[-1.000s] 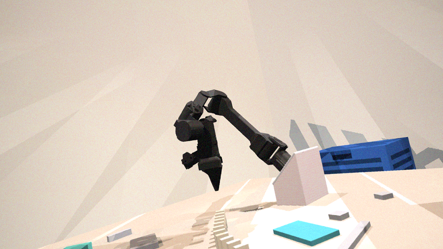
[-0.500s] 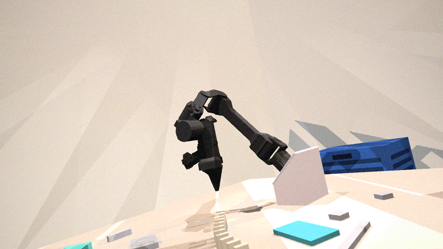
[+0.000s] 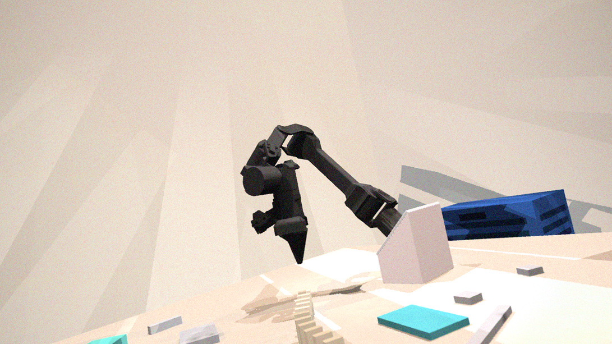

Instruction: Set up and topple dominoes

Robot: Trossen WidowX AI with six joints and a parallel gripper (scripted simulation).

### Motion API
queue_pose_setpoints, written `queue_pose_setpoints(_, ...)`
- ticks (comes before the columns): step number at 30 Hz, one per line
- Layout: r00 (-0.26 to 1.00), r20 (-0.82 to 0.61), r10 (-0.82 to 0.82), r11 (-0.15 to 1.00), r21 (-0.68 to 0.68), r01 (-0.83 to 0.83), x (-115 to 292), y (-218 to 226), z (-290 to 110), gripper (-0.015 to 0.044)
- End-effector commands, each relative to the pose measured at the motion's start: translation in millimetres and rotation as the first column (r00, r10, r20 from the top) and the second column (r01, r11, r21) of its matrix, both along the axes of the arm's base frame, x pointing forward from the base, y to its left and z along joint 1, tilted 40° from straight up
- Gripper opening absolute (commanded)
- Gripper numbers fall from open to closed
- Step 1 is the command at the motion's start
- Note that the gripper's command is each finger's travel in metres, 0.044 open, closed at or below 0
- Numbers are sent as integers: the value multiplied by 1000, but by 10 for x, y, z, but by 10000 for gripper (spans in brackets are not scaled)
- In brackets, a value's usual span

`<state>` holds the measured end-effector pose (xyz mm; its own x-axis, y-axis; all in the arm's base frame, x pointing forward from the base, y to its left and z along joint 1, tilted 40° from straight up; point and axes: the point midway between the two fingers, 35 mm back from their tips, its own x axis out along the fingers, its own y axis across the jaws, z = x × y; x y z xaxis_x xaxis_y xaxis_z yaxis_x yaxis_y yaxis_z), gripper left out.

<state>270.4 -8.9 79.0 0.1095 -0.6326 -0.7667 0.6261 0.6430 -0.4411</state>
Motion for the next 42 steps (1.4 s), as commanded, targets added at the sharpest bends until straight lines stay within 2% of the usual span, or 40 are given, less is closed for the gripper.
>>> queue_pose_setpoints(1, 1000, 1, -1, 1000, -4, 1, -6, -8, -3, 0)
queue_pose_setpoints(5, 1000, 1, -1, 1000, -3, 1, 1, -23, -25, 0)
queue_pose_setpoints(10, 1000, 2, -1, 1000, -6, 1, 83, -446, -546, 0)
queue_pose_setpoints(12, 1000, 2, -1, 1000, -8, 1, 80, -516, -618, 0)
queue_pose_setpoints(42, 1000, 4, 0, 1000, -3, 0, 291, -283, -717, 0)
